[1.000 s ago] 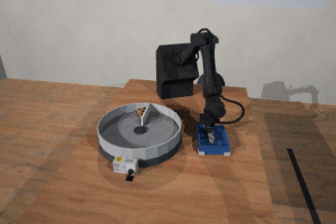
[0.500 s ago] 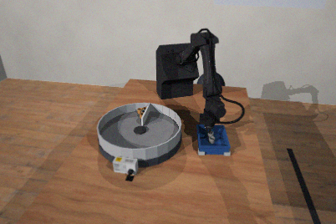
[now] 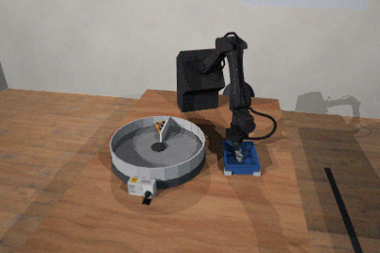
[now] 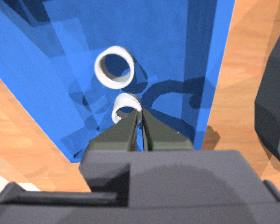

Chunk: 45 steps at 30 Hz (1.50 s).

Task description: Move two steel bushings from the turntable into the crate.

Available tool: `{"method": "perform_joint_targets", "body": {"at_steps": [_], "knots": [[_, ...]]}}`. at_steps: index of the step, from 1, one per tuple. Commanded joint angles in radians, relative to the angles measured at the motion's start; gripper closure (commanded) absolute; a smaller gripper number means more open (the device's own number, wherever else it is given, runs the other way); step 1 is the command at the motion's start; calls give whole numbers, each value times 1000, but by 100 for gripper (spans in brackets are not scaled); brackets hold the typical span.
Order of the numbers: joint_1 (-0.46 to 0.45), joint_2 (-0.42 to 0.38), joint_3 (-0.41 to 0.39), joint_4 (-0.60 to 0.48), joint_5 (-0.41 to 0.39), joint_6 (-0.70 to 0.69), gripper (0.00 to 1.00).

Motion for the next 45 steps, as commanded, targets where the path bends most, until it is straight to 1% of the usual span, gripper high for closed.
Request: {"method": "perform_joint_targets", "body": {"at_steps": [1,10,11,45], "knots": [[13,-31,-13,6,6,7,100],[13,-31,-13,6,6,7,100],[13,-31,-13,6,6,7,86],[10,-31,-13,4,9,7,86]]}}
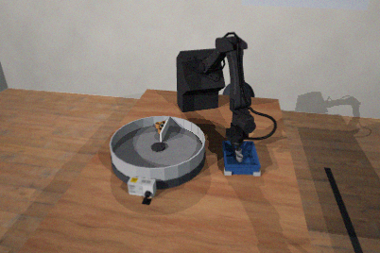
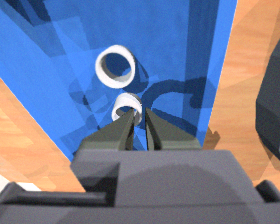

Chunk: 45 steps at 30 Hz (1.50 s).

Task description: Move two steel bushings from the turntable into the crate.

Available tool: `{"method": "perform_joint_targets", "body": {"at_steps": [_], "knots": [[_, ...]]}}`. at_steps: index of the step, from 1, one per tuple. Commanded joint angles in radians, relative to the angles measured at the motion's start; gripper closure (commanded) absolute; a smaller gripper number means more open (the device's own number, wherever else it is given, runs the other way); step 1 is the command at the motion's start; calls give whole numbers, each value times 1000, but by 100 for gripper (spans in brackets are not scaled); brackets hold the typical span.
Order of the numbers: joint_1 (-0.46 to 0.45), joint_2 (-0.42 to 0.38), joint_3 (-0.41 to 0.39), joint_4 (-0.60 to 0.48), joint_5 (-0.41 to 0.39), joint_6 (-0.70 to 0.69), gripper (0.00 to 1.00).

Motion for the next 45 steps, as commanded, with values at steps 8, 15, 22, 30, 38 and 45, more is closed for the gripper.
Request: {"method": "perform_joint_targets", "body": {"at_steps": [8,15,22,30,38,45], "knots": [[12,-52,-24,-28,11,8,86],[14,-95,-29,-65,12,10,86],[18,-186,-27,-150,16,12,86],[24,-270,14,-239,20,16,86],[29,-332,31,-318,24,19,86],[30,-340,36,-332,25,18,86]]}}
